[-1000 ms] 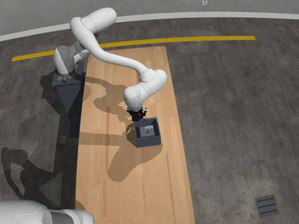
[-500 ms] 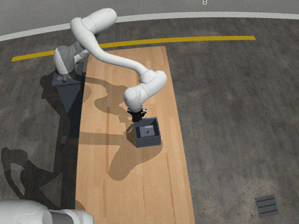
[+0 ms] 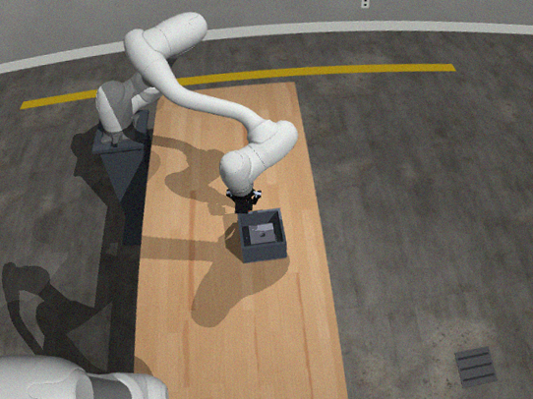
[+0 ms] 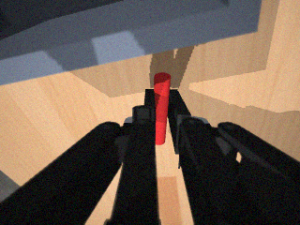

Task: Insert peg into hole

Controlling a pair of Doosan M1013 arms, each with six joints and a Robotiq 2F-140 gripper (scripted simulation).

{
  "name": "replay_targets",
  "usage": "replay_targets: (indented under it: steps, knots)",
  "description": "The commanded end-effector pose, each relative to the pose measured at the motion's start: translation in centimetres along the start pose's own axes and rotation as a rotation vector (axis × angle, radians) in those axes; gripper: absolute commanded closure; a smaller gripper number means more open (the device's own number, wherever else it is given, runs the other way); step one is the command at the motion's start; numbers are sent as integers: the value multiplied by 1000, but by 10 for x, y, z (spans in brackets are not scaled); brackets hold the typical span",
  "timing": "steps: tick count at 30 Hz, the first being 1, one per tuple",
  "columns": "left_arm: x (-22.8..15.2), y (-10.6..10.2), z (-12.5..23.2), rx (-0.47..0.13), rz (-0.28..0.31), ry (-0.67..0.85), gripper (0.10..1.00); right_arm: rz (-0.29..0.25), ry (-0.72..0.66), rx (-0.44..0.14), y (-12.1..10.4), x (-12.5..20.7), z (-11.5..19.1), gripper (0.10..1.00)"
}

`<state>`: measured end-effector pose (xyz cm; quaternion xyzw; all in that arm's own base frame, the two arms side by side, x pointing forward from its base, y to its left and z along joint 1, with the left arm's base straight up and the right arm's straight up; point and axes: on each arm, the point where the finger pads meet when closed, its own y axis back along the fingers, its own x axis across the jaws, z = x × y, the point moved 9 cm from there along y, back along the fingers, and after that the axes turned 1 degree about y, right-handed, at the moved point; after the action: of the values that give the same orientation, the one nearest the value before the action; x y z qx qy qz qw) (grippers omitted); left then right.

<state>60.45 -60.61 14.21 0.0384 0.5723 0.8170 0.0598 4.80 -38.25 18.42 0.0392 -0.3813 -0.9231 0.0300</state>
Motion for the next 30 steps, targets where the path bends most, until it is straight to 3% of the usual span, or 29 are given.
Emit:
replay_targets:
  steps: [1,11,23,30]
  knots:
    - [0,12,4,1,-1,0,999,0,0,1,0,0,0,98]
    - [-1,46,17,1,-1,0,999,0,0,1,0,0,0,98]
    - [-1,54,20,1,-1,0,999,0,0,1,0,0,0,98]
    - [-1,81,29,1,-1,0,999,0,0,1,0,0,0,98]
